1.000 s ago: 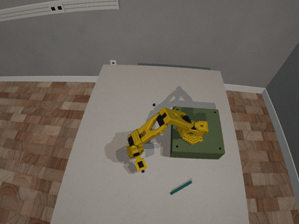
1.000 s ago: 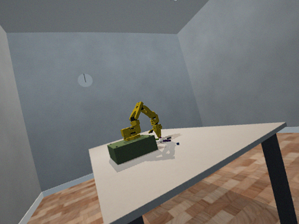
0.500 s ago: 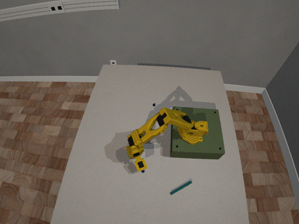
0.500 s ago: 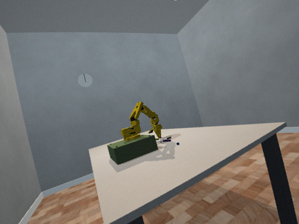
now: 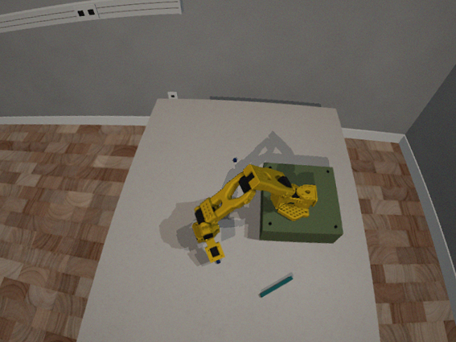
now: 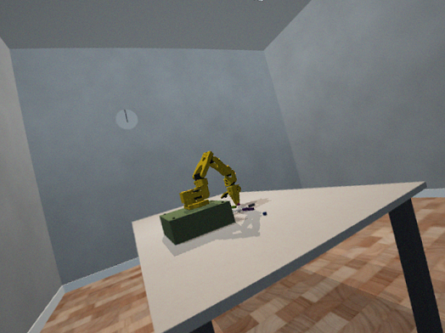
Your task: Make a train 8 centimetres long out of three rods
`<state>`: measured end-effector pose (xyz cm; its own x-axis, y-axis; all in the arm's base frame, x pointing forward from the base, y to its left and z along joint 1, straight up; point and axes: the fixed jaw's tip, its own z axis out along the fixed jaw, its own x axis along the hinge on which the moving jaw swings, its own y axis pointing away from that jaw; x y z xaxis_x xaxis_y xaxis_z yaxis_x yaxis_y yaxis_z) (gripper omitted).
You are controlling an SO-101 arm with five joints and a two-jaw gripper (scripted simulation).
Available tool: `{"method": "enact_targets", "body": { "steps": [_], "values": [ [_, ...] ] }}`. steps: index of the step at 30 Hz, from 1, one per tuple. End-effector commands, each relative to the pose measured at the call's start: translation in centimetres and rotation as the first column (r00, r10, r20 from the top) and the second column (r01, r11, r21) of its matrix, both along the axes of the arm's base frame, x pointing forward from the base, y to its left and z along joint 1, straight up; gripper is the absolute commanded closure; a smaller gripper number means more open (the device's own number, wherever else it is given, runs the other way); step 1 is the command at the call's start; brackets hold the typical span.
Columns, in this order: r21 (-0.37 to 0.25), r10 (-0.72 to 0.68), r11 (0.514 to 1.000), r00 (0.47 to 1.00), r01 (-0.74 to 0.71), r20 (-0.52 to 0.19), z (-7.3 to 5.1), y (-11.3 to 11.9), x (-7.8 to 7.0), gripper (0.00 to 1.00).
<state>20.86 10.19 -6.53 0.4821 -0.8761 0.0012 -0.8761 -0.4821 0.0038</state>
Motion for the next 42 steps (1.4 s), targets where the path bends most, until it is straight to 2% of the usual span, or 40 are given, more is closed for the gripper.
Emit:
{"method": "enact_targets", "body": {
  "steps": [1,42],
  "values": [
    [0.004,-0.002,1.000,1.000,0.002,0.004,-0.16,0.27,0.05,1.00],
    [0.003,-0.002,1.000,1.000,0.002,0.003,-0.14,0.31,0.00,1.00]
  ]
}}
